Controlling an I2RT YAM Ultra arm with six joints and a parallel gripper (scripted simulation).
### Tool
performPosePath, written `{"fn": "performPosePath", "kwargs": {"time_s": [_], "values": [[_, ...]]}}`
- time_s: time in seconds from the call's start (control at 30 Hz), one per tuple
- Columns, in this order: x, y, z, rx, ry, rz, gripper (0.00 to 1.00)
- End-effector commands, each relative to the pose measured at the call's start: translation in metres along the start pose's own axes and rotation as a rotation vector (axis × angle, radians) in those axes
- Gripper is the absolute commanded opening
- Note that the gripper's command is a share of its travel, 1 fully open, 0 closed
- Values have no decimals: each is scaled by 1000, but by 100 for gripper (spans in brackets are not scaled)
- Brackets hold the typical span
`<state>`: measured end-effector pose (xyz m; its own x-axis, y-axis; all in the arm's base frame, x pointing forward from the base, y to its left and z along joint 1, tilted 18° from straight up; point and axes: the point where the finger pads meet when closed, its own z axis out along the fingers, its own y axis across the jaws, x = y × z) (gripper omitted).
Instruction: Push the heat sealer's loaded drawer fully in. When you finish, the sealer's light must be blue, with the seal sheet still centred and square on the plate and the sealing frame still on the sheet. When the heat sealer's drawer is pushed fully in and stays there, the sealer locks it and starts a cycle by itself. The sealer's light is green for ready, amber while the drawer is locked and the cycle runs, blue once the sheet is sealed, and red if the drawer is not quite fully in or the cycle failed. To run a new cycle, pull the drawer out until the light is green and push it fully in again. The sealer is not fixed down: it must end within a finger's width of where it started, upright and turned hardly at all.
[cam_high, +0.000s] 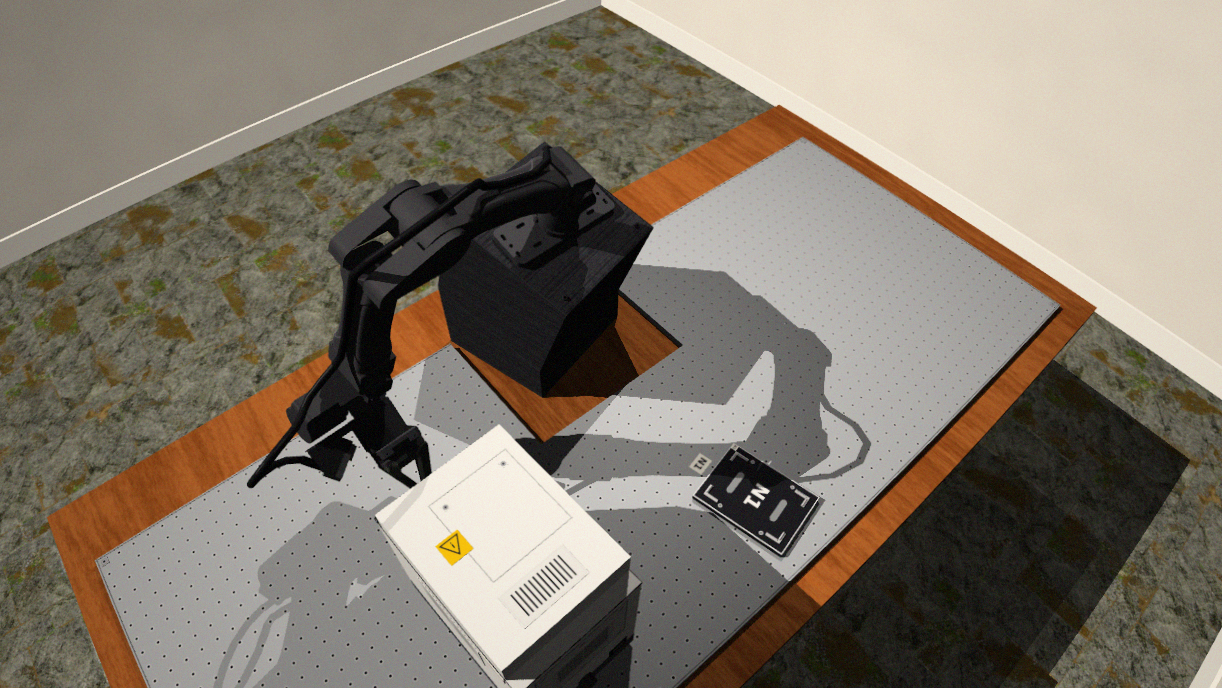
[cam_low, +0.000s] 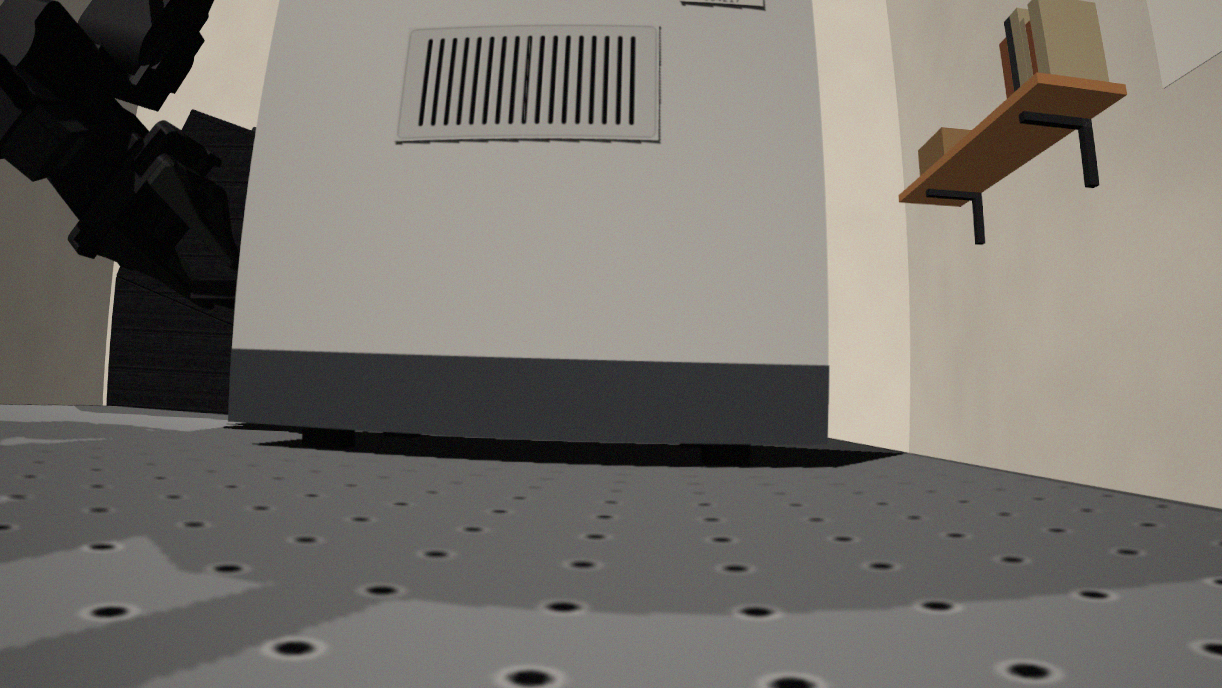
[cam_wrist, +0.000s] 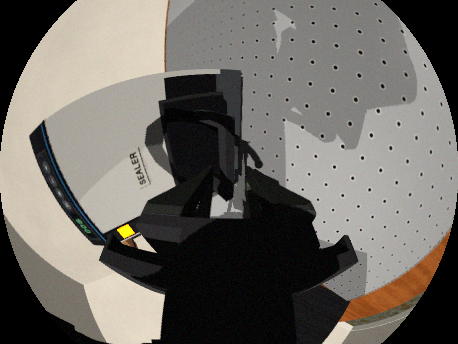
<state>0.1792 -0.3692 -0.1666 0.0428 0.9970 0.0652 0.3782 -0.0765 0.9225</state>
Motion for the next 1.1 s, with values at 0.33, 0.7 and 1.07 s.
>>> {"fn": "performPosePath", "kwargs": {"time_s": [0.33,0.7,1.07], "values": [[-15,13,-29,-19,-11,-41,30],[-13,9,-46,-18,-9,-31,30],[-12,5,-61,-4,-6,-28,30]]}}
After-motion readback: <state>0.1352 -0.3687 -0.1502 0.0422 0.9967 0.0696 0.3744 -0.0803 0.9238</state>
